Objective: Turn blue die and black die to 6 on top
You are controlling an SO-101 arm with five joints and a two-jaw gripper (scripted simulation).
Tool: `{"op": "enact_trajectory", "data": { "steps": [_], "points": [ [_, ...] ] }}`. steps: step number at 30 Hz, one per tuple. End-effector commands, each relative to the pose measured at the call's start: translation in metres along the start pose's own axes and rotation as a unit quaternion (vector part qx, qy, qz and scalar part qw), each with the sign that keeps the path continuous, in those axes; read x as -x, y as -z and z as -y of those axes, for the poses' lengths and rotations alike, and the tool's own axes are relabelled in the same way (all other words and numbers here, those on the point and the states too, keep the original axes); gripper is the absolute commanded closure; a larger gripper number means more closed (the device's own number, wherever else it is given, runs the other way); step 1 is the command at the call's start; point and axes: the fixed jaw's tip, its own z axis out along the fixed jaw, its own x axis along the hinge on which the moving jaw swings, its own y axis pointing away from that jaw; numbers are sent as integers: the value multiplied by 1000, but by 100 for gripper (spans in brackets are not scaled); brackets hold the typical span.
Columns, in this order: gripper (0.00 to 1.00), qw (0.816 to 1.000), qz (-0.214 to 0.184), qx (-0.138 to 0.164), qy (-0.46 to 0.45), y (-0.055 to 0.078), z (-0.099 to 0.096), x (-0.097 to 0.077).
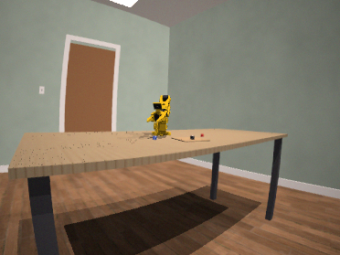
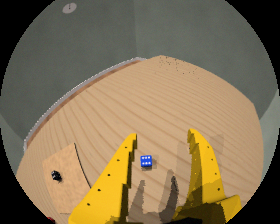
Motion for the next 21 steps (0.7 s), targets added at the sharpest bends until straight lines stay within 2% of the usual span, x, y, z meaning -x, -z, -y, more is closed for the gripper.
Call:
{"op": "enact_trajectory", "data": {
  "steps": [1, 3, 8, 12, 21],
  "points": [
    [74, 997, 82, 3, 4, 5, -1, 35],
    [74, 997, 82, 3, 4, 5, -1, 35],
    [74, 988, 154, 2, 3, 16, -1, 64],
    [75, 981, 192, 2, 3, 23, -1, 78],
    [75, 979, 206, 2, 3, 26, -1, 83]
  ]
}}
